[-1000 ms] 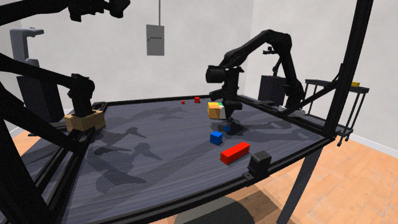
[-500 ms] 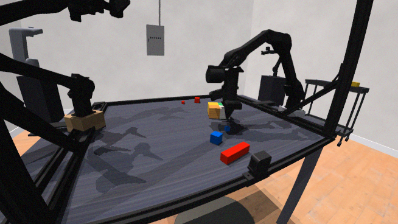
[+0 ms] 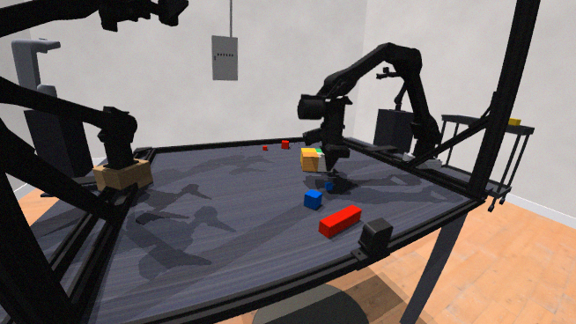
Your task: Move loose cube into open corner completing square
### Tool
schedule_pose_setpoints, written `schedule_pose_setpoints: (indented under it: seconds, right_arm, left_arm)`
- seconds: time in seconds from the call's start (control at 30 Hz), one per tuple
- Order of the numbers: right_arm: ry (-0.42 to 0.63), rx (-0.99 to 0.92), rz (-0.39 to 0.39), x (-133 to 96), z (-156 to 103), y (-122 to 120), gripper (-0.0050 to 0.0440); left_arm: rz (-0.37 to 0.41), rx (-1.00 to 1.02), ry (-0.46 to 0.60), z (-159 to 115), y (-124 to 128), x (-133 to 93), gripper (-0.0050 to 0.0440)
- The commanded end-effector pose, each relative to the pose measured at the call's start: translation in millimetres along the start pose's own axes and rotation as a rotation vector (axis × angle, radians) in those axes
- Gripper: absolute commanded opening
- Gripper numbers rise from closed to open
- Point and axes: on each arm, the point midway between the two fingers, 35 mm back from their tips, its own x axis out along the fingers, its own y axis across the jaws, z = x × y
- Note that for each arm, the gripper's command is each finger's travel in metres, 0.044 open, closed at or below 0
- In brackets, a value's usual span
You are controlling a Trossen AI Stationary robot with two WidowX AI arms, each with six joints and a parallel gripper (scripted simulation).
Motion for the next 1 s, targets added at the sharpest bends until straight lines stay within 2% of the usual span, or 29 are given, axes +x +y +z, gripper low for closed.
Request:
schedule_pose_setpoints:
  seconds: [0.0,0.97]
  right_arm:
    - [-0.002,-0.002,-0.001,-0.4,0.1,-1.7,0.0]
    - [-0.002,-0.002,-0.001,-0.4,0.1,-9.6,0.0]
  left_arm:
    - [-0.002,-0.005,0.0,-0.1,-0.3,-0.1,0.04]
    - [-0.002,-0.005,0.0,-0.1,-0.3,-0.1,0.04]
